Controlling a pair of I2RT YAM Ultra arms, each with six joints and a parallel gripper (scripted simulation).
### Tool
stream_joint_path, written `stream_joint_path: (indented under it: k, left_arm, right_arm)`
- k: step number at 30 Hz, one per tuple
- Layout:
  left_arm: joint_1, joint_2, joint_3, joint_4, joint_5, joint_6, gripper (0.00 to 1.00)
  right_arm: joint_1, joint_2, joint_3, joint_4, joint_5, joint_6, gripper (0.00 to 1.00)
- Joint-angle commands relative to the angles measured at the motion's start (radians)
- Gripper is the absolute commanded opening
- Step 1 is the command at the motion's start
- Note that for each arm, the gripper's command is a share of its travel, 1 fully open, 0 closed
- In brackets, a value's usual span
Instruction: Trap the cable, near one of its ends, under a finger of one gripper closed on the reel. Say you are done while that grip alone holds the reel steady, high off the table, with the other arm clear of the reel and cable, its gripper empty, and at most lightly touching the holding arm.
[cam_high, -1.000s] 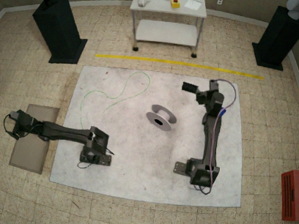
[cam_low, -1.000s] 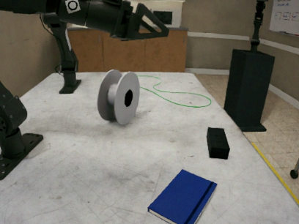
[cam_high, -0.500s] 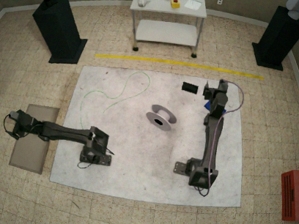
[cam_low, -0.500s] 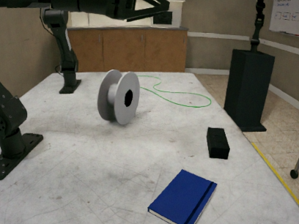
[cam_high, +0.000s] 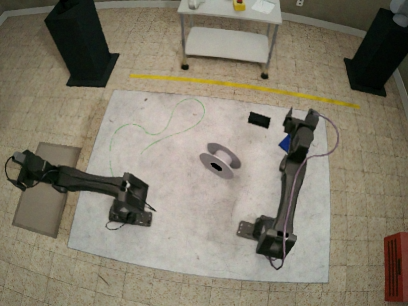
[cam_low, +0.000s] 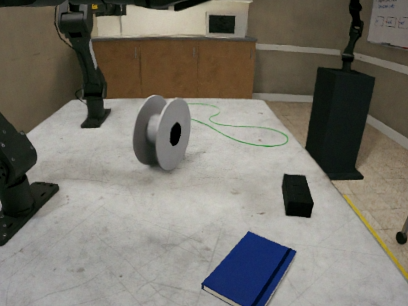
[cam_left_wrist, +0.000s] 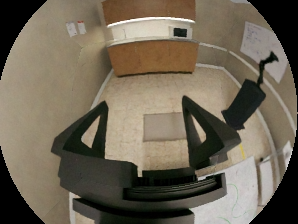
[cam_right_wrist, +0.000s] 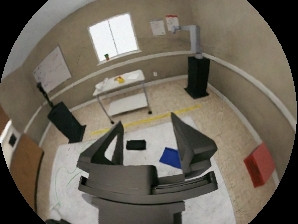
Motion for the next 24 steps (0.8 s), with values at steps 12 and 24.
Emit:
stream_joint_path:
  k: [12,24]
  left_arm:
    - [-0.005,0.007,-0.001,0.015,-0.010,0.006,1.00]
    - [-0.005,0.007,-0.001,0.015,-0.010,0.006,1.00]
  right_arm:
    - [-0.017,-0.033,0.048,0.026,0.038,0.019,0.75]
    - [-0.017,-0.033,0.051,0.026,0.037,0.019,0.75]
